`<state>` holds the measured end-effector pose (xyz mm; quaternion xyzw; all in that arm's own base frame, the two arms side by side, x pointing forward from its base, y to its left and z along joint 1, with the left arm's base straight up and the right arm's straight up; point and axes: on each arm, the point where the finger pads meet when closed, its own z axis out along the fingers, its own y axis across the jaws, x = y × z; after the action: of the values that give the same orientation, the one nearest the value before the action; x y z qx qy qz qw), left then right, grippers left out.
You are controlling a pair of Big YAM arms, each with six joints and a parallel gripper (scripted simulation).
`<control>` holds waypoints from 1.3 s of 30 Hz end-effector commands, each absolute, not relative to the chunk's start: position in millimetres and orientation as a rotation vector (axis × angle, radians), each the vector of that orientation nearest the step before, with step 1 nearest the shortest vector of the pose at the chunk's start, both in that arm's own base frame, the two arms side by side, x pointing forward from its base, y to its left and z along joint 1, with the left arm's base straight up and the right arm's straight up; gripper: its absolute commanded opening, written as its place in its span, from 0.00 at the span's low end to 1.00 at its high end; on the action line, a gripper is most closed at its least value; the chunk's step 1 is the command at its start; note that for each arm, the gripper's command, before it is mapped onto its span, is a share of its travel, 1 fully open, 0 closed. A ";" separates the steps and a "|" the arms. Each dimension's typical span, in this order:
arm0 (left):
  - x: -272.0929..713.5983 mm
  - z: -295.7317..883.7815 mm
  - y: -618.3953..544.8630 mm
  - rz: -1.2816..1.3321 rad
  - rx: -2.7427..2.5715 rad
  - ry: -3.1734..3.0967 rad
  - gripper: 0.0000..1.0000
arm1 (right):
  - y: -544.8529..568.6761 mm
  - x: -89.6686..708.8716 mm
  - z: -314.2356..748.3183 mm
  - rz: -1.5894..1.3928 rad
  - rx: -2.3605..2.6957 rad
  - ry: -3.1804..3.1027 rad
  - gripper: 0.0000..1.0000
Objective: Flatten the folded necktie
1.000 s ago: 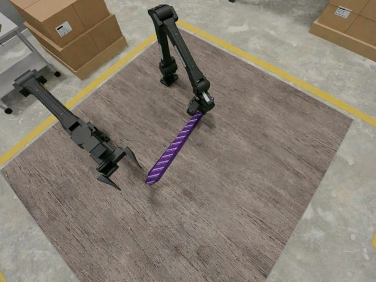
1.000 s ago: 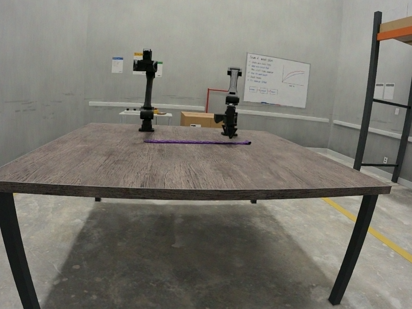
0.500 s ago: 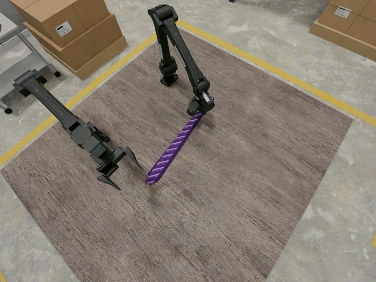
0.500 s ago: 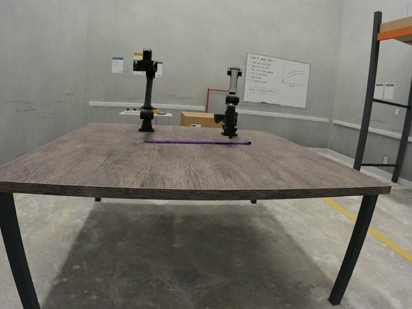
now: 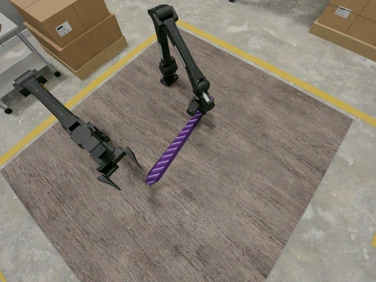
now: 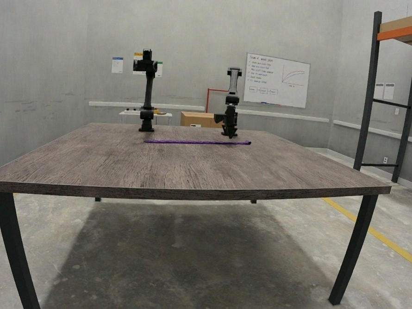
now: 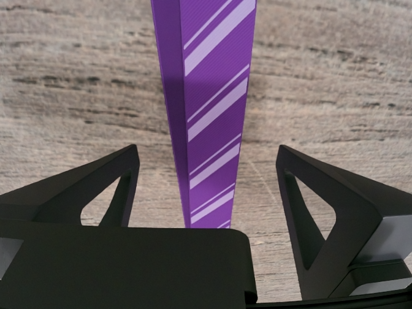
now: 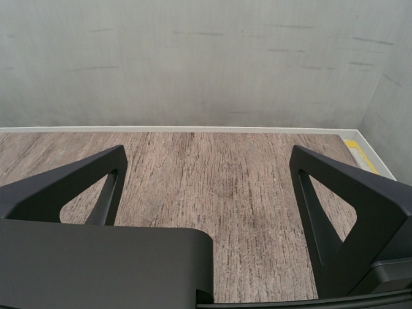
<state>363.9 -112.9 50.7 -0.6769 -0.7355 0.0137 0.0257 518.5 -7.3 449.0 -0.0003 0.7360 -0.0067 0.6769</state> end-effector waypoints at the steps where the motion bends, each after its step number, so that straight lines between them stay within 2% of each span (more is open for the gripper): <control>1: 387.5 70.3 -123.9 0.000 -2.126 -2.313 0.83 | -0.3 520.7 481.3 0.001 0.000 1.591 1.00; 39: 383.2 70.3 -122.3 0.000 -2.126 -2.313 0.83 | -0.3 520.7 481.3 0.001 0.000 1.591 1.00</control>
<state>363.3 -112.9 50.8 -0.6769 -0.7355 0.0142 0.0268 518.5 -7.3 449.0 -0.0003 0.7360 -0.0067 0.6769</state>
